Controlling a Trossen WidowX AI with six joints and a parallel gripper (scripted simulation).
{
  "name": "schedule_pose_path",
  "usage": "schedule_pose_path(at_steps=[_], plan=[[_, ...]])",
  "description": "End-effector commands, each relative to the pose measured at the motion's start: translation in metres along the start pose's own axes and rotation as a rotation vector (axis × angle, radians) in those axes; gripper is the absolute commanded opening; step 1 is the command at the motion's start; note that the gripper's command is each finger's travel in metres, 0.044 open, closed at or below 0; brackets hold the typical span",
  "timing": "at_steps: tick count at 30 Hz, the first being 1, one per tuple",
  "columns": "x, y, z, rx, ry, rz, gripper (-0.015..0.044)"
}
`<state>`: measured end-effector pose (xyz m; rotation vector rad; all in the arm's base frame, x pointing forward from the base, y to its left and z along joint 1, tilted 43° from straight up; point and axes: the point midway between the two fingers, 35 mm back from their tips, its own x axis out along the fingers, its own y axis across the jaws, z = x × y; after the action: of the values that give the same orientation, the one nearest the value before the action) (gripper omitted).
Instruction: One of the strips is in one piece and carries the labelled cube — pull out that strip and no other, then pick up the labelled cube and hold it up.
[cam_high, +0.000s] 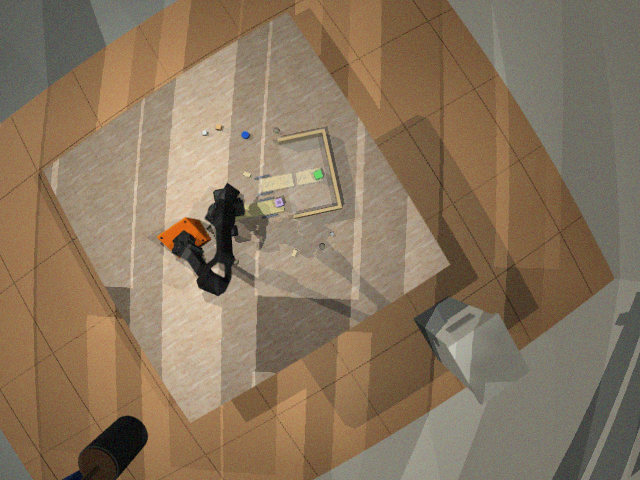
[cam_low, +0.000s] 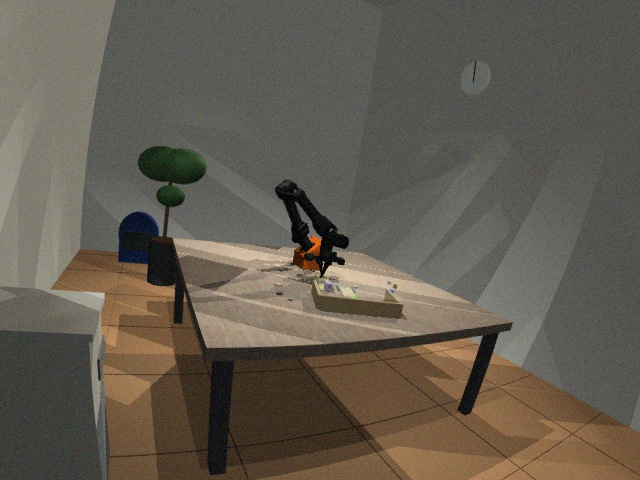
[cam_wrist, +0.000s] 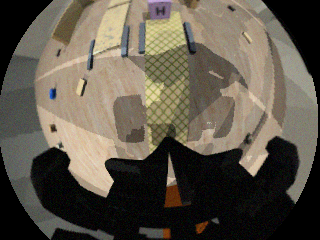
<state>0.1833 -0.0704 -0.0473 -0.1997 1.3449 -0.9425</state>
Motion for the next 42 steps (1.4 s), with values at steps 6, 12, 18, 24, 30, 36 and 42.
schedule_pose_path(at_steps=[6,12,18,24,30,36,42], plan=[[0.003,-0.003,-0.007,-0.003,0.023,-0.004,0.0000],[-0.035,0.001,0.002,-0.003,0.020,0.000,0.0000],[-0.042,0.001,0.003,-0.010,0.024,-0.002,0.0026],[-0.041,0.001,0.030,-0.093,0.023,-0.001,0.0184],[-0.044,0.001,0.055,-0.092,0.022,-0.001,0.0341],[-0.047,0.002,0.079,-0.091,0.021,-0.001,0.0440],[-0.051,0.003,0.103,-0.091,0.020,-0.001,0.0440]])
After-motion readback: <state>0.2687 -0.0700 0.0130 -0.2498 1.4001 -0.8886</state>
